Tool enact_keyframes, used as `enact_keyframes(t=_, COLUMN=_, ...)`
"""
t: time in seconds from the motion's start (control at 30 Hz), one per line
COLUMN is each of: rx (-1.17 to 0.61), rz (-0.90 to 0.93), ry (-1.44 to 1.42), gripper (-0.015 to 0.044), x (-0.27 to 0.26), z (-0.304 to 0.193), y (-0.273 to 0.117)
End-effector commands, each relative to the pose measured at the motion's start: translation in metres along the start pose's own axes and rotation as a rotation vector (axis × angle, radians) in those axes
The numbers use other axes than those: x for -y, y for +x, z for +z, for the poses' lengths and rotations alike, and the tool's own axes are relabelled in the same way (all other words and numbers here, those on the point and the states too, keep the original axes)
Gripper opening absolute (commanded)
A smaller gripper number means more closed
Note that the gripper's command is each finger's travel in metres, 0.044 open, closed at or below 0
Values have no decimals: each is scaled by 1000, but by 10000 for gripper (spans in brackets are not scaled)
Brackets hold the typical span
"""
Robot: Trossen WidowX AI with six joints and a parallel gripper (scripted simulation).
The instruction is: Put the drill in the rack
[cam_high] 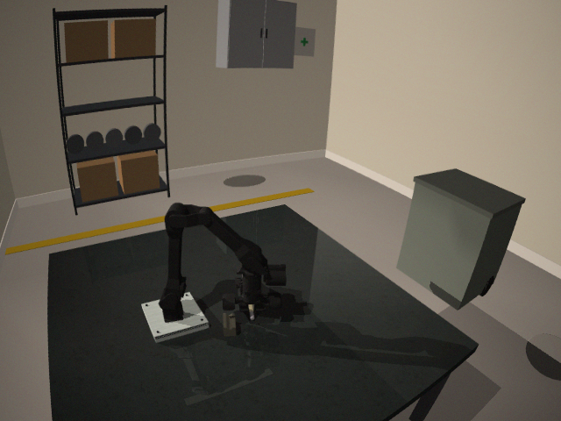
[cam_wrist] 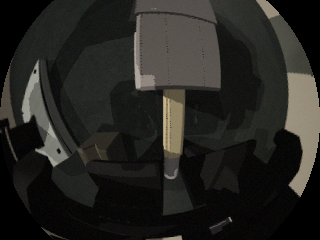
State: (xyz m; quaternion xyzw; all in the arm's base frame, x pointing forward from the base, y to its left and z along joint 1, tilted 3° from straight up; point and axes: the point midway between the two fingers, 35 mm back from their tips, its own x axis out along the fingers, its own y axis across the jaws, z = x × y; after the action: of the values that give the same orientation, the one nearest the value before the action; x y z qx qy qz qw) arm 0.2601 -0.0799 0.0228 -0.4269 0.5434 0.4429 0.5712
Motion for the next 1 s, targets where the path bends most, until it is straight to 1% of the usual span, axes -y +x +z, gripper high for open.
enact_keyframes(t=0.0, rx=3, rz=-3, ry=-1, gripper=0, x=0, z=0, y=-2)
enact_keyframes(t=0.77, rx=3, rz=-3, ry=-1, gripper=0, x=0, z=1, y=-3)
enact_keyframes(t=0.97, rx=2, rz=-3, ry=-1, gripper=0, x=0, z=-6, y=-1)
